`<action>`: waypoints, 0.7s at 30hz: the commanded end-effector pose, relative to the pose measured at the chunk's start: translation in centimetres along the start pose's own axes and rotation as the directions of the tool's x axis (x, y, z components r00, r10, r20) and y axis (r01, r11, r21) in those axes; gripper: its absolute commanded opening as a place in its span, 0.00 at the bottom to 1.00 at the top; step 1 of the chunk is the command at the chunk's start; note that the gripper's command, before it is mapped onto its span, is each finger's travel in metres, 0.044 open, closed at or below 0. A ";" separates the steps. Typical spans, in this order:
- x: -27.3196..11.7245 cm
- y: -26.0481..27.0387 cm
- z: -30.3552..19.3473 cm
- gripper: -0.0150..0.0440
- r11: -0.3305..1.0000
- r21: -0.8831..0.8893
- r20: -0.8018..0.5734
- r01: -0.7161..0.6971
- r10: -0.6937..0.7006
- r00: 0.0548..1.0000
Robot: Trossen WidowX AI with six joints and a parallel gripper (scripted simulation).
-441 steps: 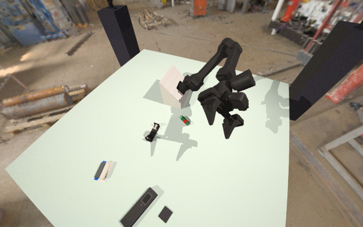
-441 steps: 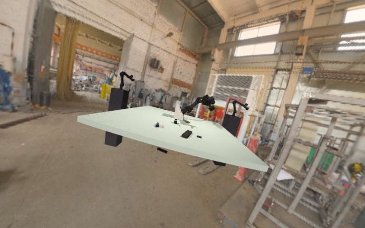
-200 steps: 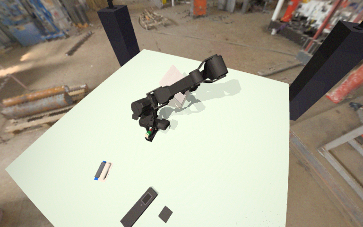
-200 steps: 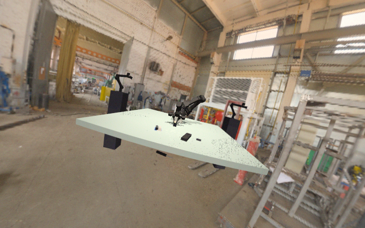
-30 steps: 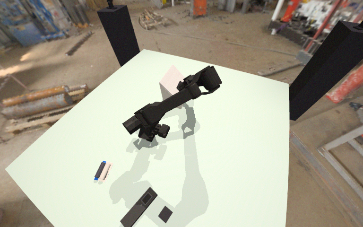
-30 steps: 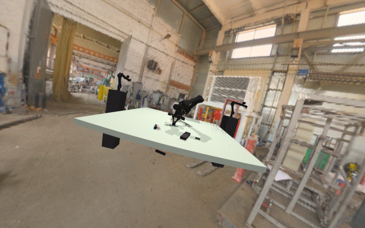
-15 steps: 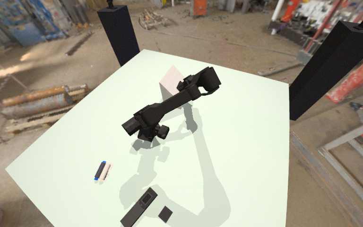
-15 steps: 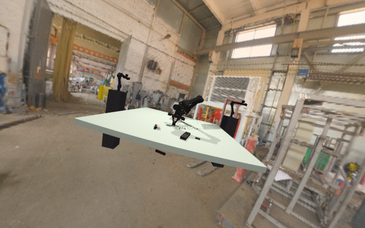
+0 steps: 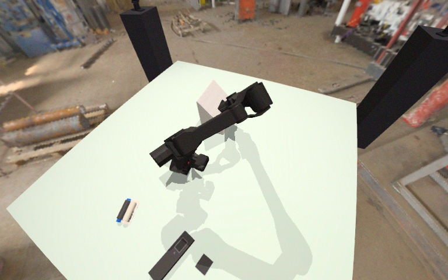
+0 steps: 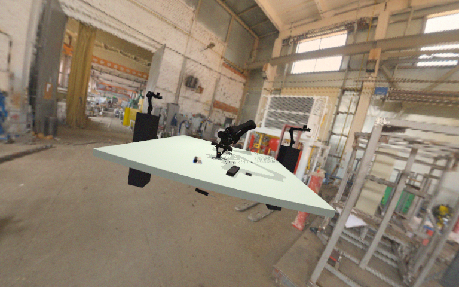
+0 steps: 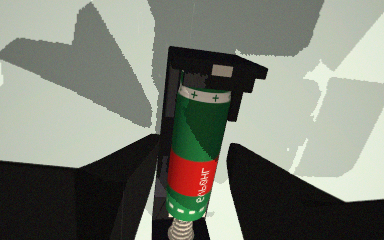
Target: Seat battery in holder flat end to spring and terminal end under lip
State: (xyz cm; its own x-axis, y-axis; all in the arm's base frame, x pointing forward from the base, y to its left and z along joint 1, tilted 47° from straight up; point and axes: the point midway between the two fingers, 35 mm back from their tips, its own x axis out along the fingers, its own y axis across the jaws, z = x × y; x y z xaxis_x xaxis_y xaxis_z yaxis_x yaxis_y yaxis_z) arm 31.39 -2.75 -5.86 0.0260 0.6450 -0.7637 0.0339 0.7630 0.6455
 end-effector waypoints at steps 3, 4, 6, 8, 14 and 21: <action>-1.2 -0.2 0.1 0.54 1.000 -0.007 0.007 0.005 -0.005 1.000; -1.2 -0.2 0.1 0.54 1.000 -0.007 0.007 0.005 -0.005 1.000; -1.2 -0.2 0.1 0.54 1.000 -0.007 0.007 0.005 -0.005 1.000; -1.2 -0.2 0.1 0.54 1.000 -0.007 0.007 0.005 -0.005 1.000; -5.6 -0.9 0.0 0.81 1.000 -0.004 0.006 0.007 -0.007 1.000; -8.3 -1.3 -0.3 1.00 1.000 -0.007 0.006 0.007 -0.007 1.000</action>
State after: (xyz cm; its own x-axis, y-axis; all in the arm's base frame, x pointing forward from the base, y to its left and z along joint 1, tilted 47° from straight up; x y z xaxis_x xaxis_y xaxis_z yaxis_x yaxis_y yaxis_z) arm 31.06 -8.57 -0.95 0.0407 0.6390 -0.7681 0.0362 0.7673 0.6402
